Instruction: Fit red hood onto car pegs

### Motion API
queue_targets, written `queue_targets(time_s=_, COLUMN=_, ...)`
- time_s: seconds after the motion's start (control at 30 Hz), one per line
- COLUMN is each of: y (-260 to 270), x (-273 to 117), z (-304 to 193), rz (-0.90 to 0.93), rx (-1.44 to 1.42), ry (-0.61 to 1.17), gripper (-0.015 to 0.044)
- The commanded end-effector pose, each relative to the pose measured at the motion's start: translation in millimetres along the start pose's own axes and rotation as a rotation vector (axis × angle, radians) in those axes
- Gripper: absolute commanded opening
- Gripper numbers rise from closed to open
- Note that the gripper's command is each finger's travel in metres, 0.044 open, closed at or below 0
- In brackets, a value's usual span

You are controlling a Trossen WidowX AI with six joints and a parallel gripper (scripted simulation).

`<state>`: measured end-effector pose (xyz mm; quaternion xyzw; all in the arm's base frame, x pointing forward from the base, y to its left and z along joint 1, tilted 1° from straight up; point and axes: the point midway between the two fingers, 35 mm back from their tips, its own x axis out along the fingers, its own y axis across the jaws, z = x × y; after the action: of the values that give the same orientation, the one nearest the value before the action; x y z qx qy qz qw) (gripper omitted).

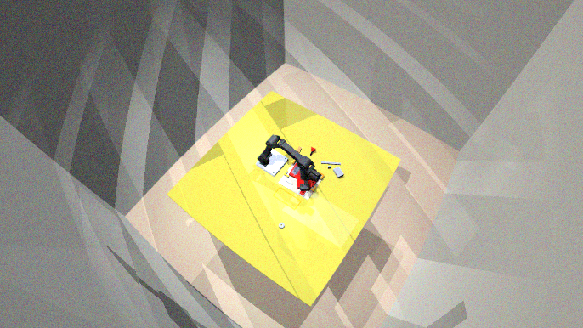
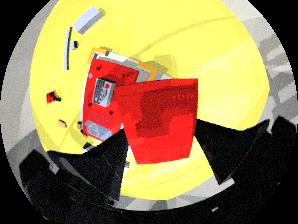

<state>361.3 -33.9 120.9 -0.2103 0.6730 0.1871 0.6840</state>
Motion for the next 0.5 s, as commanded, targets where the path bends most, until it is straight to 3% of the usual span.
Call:
queue_targets(time_s=0.0, y=9, x=0, z=6, rz=0.004, rx=0.054, ry=-0.004, gripper=0.0000)
queue_targets(time_s=0.47, y=44, x=-1, z=25, rz=0.008, rx=0.239, ry=-0.003, gripper=0.0000)
